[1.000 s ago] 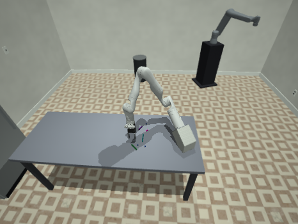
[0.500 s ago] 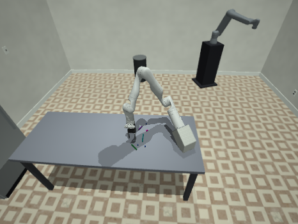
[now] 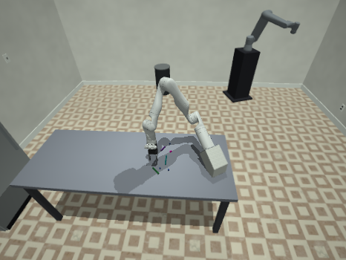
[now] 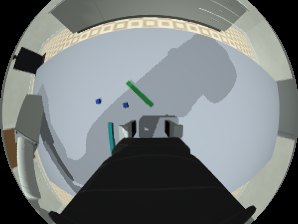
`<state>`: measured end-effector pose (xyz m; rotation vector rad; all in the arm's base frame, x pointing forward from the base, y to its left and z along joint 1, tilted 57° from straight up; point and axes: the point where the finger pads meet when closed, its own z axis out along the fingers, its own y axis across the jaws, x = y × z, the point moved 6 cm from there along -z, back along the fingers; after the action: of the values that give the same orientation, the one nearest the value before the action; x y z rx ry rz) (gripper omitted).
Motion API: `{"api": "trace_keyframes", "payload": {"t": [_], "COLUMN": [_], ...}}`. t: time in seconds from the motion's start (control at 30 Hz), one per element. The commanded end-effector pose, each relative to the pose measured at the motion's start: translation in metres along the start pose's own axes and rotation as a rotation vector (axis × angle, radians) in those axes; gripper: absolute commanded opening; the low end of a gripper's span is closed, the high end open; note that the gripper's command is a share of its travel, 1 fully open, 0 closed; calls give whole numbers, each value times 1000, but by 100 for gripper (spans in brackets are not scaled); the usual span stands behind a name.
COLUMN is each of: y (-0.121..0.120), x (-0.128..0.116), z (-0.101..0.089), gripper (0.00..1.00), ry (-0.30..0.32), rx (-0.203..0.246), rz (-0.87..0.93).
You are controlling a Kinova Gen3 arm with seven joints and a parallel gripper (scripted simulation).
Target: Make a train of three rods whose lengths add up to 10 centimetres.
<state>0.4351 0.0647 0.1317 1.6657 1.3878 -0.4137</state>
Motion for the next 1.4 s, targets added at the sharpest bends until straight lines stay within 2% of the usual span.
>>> {"api": "trace_keyframes", "payload": {"t": [0.0, 0.57, 0.93, 1.13, 1.37], "y": [0, 0, -7, -17, -29], "x": [0, 0, -14, -34, -64], "z": [-1, -1, -1, -1, -1], "gripper": [100, 100, 100, 100, 100], "ry": [1, 0, -10, -18, -19], "rx": [-1, 0, 11, 25, 36], "rz": [0, -11, -170, -406, -768]}}
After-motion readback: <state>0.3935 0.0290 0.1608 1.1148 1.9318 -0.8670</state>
